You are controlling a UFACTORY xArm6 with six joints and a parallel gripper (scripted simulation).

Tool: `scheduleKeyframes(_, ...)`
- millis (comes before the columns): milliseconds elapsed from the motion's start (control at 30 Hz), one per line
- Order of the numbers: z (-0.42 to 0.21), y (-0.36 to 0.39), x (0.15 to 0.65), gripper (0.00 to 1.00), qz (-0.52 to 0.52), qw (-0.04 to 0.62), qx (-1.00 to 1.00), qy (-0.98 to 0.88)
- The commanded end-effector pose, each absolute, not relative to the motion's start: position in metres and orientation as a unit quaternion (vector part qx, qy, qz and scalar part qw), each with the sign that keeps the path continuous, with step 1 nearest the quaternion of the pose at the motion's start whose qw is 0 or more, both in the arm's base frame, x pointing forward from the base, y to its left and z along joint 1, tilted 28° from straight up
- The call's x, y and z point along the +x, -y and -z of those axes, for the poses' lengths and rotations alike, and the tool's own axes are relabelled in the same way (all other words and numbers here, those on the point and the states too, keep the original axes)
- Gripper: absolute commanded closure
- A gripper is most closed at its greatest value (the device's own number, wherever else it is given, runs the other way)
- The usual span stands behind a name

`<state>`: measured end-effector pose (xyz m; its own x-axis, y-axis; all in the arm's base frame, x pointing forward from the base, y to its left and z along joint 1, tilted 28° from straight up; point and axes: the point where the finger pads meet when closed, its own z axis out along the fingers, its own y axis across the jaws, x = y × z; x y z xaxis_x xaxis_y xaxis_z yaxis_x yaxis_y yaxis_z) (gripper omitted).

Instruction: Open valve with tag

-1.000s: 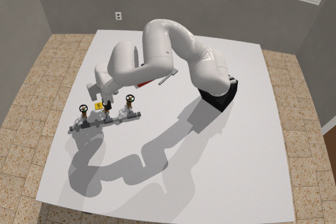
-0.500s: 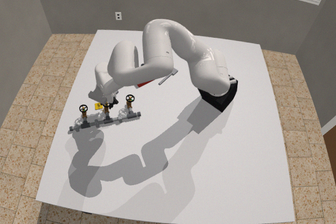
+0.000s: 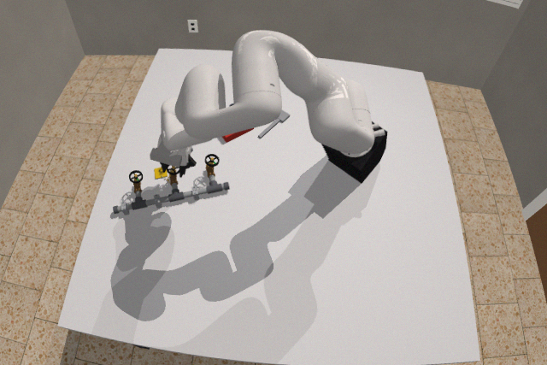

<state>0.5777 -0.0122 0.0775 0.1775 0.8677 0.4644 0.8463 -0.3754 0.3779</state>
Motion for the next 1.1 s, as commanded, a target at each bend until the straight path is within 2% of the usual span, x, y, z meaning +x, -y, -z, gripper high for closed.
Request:
scheduleKeyframes(0, -0.0794, 0.0130, 0.5787, 0.00, -0.318, 0.019, 0.766, -0.559)
scheduleKeyframes(1067, -0.0794, 0.0130, 0.5787, 0.00, -0.318, 0.006, 0.788, -0.527)
